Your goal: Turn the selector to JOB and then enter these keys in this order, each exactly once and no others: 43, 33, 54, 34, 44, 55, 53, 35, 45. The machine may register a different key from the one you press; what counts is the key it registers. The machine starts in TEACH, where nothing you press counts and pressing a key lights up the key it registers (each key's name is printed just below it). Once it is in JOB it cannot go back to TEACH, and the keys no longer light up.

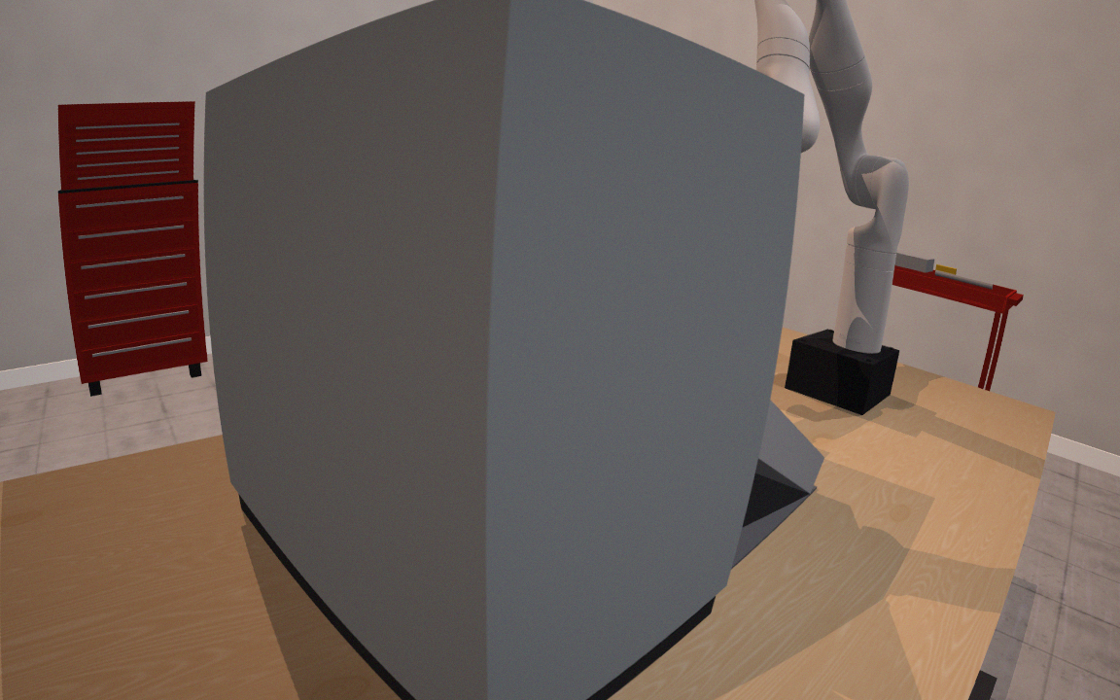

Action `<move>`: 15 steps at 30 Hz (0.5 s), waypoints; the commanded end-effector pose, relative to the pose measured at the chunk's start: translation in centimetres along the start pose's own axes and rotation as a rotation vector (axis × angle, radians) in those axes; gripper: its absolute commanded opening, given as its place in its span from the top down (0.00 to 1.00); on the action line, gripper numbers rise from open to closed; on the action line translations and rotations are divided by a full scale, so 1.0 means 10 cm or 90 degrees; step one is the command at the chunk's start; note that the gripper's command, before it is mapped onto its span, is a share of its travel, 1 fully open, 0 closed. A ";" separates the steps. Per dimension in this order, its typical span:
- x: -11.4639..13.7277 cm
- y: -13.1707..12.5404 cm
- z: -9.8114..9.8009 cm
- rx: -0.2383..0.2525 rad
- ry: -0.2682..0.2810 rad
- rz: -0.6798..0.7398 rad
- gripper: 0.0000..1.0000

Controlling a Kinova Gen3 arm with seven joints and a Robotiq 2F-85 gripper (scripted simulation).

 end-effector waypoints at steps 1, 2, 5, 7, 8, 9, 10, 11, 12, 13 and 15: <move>0.00 -0.01 0.00 0.001 0.000 0.000 0.90; 0.00 -0.01 0.01 0.001 0.000 0.000 0.90; 0.00 -0.01 0.02 0.001 0.000 0.000 0.90; 0.00 -0.01 0.03 0.001 0.000 0.000 0.90; 0.00 -0.01 0.03 0.001 0.000 0.000 0.90; 0.00 -0.01 0.03 0.001 0.000 0.000 0.90; 0.00 -0.01 0.04 0.001 0.000 0.000 0.90; 0.00 -0.01 0.04 0.001 0.000 0.000 0.90; 0.00 -0.01 0.04 0.001 0.000 0.000 0.90; 0.00 -0.01 0.05 0.001 0.000 0.000 0.90; 0.00 -0.01 0.05 0.001 0.000 0.000 0.90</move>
Point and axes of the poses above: the point where the finger pads meet when closed, its own z axis out along the fingers, its own y axis across the jaws, x = y × z, the point moved 5 cm from there along -z, back along the fingers, and after that the axes turned 2 degrees about z, right-handed, at the moved point
